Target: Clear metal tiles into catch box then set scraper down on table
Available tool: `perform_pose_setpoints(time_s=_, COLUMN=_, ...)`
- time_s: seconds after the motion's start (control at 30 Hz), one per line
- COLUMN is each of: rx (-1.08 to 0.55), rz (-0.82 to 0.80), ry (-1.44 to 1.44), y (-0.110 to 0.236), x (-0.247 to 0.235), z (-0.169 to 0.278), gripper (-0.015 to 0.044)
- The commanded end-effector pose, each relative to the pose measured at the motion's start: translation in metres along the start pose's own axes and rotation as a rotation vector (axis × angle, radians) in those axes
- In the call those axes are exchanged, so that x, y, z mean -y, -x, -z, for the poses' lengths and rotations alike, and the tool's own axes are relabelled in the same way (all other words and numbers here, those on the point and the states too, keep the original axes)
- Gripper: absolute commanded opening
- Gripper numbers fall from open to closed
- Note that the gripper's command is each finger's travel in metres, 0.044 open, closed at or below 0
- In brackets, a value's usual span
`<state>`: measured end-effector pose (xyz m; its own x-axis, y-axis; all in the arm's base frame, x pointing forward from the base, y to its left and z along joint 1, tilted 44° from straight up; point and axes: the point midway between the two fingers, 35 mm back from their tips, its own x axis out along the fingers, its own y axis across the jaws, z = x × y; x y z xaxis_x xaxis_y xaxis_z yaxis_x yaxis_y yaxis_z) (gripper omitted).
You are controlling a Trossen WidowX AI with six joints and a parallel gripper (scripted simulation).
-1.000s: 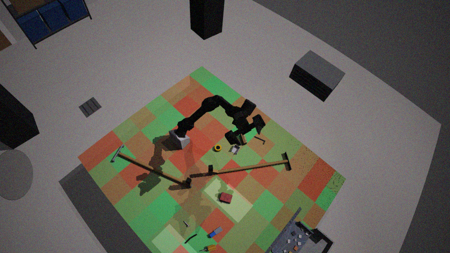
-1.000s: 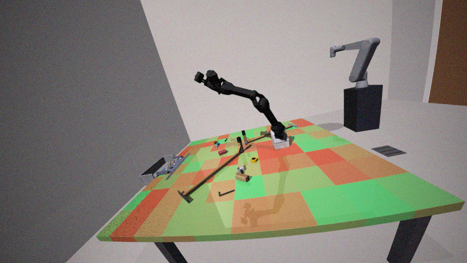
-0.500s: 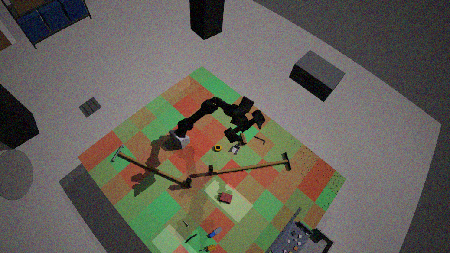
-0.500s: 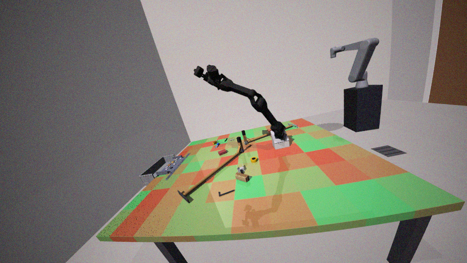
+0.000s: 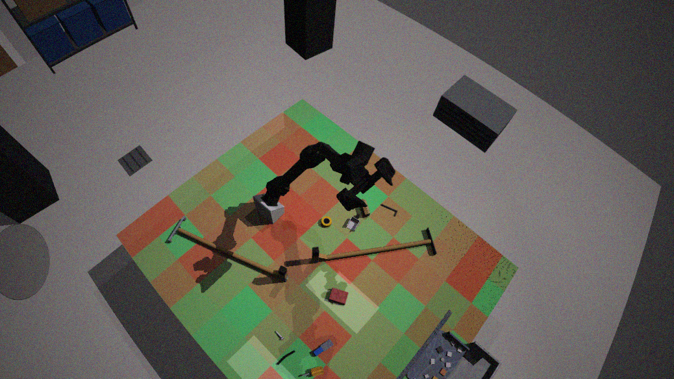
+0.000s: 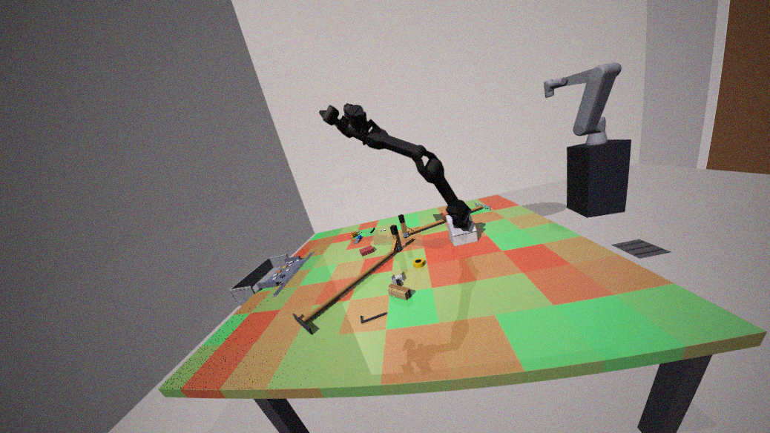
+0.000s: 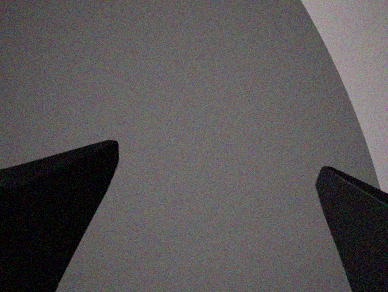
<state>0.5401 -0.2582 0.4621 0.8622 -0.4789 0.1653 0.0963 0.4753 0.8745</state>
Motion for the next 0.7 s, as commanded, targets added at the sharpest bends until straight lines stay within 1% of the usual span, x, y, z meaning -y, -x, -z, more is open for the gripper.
perform_pose_setpoints(time_s=0.0, rx=-0.029, rz=-0.046, ry=-0.018, y=0.004, x=-0.004, z=0.000, gripper=0.0440)
perform_pose_setpoints(time_s=0.67, rx=-0.161, rz=-0.259, ry=-0.054, y=0.035, x=-0.021, z=-0.004, gripper=0.0440)
